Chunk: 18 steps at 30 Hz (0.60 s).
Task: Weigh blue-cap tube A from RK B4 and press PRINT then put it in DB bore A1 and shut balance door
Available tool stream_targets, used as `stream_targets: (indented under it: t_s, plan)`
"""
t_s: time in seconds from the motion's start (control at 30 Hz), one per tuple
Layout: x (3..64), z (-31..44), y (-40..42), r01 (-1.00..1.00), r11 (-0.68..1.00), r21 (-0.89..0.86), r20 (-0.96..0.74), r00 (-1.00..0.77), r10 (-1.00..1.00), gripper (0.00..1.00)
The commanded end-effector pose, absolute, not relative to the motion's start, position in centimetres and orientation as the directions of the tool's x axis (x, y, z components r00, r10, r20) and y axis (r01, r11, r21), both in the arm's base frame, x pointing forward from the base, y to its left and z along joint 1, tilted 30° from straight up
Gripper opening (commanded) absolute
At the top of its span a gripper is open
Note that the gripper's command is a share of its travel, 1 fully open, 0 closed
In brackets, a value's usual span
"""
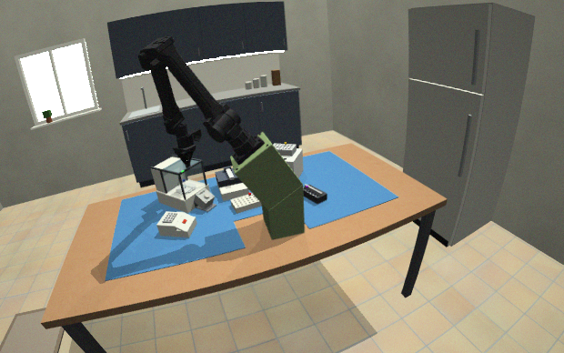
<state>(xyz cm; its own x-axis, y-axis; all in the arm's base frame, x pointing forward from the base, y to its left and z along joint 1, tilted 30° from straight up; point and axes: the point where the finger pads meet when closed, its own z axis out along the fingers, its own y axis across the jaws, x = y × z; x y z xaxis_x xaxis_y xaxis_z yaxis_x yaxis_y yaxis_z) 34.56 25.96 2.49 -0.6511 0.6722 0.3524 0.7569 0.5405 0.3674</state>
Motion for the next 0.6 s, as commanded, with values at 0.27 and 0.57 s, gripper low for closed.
stream_targets:
  t_s: [0.27, 0.57]
  plan:
    - [36.1, 3.2, 27.5, 0.755, 0.542, 0.368, 0.352, -0.653, 0.671, 0.06]
    - [36.7, 3.5, 27.9, 0.756, 0.542, 0.368, 0.352, -0.652, 0.671, 0.06]
